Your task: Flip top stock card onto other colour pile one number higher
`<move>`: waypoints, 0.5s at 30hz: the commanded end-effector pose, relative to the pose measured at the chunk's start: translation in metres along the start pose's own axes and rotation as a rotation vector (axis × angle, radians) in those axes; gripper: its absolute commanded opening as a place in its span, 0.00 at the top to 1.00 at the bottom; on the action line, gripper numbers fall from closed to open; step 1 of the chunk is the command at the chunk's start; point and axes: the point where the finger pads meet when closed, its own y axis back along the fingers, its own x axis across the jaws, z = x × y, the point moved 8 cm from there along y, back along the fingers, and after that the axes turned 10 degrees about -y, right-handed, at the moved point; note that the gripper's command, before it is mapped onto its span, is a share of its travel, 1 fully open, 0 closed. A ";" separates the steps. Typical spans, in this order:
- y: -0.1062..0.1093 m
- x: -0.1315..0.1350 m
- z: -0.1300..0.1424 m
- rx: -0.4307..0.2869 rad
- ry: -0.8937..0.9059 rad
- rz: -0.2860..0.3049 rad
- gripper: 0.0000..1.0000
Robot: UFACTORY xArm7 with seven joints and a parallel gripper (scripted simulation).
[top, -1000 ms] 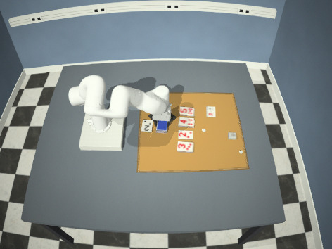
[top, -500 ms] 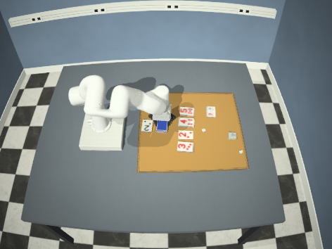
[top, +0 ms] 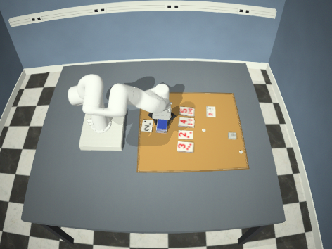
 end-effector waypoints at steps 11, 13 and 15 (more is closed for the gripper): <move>0.001 -0.001 0.000 -0.001 0.000 -0.003 0.26; 0.001 -0.001 0.000 -0.001 0.000 -0.003 0.26; 0.001 -0.001 0.000 -0.001 0.000 -0.003 0.26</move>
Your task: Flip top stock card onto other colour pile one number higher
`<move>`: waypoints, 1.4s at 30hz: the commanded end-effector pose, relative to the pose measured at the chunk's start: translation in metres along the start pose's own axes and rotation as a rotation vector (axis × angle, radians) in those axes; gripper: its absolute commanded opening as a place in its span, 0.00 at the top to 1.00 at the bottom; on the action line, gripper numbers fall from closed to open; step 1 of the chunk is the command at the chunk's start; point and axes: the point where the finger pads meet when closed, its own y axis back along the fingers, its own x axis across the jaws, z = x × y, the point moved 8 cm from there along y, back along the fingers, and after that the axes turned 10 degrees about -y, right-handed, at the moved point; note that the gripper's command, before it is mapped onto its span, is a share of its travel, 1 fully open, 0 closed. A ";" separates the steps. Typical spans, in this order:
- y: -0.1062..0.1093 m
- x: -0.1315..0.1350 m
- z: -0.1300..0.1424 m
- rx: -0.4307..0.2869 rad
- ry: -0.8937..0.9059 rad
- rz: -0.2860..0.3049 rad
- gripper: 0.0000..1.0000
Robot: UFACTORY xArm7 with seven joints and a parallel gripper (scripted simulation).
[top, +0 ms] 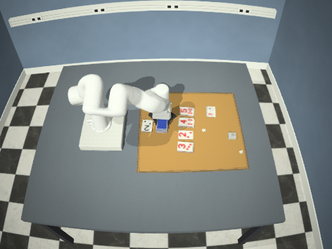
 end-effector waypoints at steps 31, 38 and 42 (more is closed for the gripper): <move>0.001 -0.003 -0.024 0.000 0.020 -0.003 0.26; 0.001 -0.003 -0.024 0.000 0.020 -0.003 0.26; 0.001 -0.003 -0.024 0.000 0.020 -0.003 0.26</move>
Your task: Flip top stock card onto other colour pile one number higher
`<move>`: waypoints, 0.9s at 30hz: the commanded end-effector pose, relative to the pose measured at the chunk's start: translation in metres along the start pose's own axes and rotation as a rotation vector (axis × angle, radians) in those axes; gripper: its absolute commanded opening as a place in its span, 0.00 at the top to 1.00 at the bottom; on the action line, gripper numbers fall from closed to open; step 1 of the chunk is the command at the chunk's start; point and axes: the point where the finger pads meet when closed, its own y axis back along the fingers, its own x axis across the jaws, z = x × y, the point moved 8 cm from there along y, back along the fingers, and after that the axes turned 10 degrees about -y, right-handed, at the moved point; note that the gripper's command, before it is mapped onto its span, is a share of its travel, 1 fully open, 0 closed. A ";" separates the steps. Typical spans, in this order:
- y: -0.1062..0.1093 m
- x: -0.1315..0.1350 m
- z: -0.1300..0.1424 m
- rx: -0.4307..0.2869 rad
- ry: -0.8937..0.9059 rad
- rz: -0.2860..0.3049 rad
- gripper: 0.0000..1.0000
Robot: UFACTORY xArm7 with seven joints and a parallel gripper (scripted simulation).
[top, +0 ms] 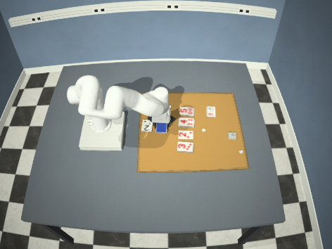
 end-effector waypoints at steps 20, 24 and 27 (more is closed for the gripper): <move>-0.005 -0.001 0.000 0.000 0.000 -0.003 0.26; -0.005 -0.001 0.000 0.000 0.000 -0.003 0.26; -0.005 -0.001 0.000 0.000 0.000 -0.003 0.26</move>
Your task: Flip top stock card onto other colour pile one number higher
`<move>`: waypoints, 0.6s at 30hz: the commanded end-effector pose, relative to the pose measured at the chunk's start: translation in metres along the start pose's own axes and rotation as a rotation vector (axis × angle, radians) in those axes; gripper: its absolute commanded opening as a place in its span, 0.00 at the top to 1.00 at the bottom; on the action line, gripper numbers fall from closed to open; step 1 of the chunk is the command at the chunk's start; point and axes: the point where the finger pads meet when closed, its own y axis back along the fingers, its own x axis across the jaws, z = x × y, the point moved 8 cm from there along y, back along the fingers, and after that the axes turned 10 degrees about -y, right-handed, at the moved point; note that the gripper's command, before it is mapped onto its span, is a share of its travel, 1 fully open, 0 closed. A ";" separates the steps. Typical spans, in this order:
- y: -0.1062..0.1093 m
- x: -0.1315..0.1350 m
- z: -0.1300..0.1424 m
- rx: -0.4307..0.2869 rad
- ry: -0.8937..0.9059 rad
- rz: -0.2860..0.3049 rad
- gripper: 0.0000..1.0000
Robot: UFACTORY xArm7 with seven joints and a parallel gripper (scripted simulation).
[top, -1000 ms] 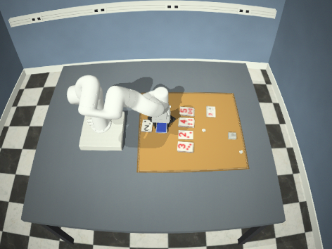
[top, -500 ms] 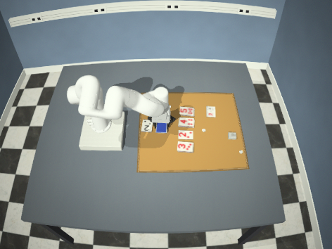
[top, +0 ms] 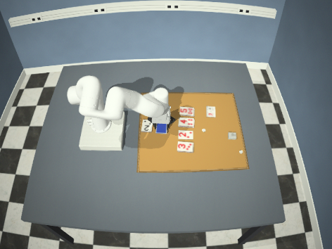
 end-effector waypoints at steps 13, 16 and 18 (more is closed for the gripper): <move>0.000 -0.001 0.000 0.000 0.000 -0.003 0.26; -0.001 -0.001 0.000 0.000 0.000 -0.003 0.26; -0.003 -0.001 0.000 0.000 0.000 -0.003 0.26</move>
